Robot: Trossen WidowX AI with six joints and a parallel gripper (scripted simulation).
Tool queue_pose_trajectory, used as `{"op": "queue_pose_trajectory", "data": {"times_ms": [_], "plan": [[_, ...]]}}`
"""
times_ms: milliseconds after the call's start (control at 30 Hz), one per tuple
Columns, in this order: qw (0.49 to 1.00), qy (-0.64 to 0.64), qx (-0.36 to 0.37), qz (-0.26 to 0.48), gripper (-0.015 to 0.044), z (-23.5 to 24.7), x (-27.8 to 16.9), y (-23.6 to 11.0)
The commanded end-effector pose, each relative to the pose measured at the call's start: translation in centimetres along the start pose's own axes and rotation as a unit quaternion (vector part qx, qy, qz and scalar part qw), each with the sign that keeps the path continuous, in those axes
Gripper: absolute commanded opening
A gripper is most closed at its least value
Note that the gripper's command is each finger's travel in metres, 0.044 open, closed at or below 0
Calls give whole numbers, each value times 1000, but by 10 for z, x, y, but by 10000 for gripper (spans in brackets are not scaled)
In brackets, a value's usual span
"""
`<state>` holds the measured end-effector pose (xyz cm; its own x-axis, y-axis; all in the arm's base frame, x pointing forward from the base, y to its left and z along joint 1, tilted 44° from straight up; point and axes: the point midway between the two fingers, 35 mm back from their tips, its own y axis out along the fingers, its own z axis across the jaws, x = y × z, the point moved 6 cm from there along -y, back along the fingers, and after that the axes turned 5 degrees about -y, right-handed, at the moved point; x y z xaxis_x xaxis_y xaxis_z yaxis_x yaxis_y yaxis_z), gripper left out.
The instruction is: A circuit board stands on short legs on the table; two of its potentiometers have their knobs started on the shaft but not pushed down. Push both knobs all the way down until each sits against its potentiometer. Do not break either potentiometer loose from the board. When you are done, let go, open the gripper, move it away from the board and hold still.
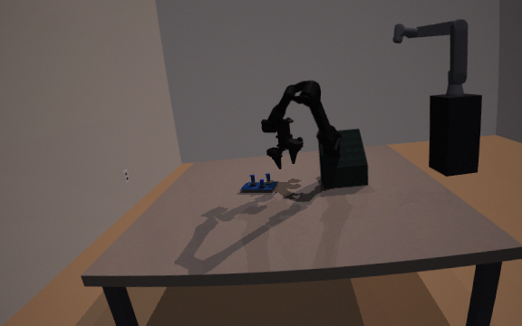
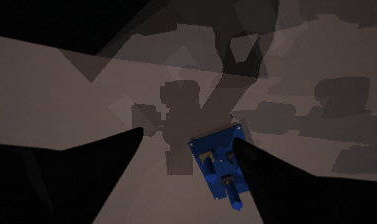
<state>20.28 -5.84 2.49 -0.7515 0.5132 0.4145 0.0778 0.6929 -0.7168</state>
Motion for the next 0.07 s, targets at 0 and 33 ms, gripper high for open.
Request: {"op": "queue_pose_trajectory", "data": {"times_ms": [0, 33], "plan": [[1000, -2, 2, 0, 440, 1, 0, 0], [1000, -2, 2, 0, 440, 1, 0, 0]]}}
